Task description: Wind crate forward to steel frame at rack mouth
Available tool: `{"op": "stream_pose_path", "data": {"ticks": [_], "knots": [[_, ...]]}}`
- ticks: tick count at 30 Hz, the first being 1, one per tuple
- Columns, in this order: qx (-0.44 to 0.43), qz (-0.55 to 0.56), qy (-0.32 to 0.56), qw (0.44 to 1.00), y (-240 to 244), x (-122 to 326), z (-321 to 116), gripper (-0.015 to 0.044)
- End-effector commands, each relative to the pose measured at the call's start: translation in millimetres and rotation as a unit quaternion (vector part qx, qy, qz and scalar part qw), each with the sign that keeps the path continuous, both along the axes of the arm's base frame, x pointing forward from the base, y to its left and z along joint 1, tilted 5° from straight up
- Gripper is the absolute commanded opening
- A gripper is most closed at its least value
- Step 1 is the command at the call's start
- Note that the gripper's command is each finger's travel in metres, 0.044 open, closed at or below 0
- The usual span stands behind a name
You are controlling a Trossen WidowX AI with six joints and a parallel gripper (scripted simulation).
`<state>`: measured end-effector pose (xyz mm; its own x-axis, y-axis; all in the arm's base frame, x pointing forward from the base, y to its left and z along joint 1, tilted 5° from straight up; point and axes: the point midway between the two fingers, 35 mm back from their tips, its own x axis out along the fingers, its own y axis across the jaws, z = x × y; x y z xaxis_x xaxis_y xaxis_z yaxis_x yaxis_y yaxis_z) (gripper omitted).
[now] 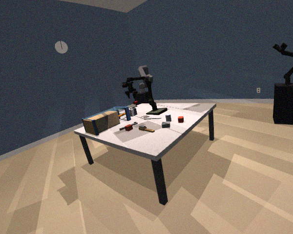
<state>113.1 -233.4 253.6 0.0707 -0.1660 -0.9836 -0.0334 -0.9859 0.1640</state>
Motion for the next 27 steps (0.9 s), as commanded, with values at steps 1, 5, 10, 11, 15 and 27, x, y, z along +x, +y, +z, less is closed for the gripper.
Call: {"op": "stream_pose_path", "data": {"ticks": [1, 5, 10, 11, 15, 27], "knots": [[-0.001, 0.004, -0.002, 1.0, 0.4, 0.2, 1.7, 0.044], [0.0, 0.0, 0.0, 1.0, 0.0, 0.0, 0.2, 0.0414], [0.0, 0.0, 0.0, 1.0, 0.0, 0.0, 0.2, 0.0282], [0.0, 0.0, 0.0, 1.0, 0.0, 0.0, 0.2, 0.0256], [0.0, 0.0, 0.0, 1.0, 0.0, 0.0, 0.2, 0.0151], [0.0, 0.0, 0.0, 1.0, 0.0, 0.0, 0.2, 0.0]]}}
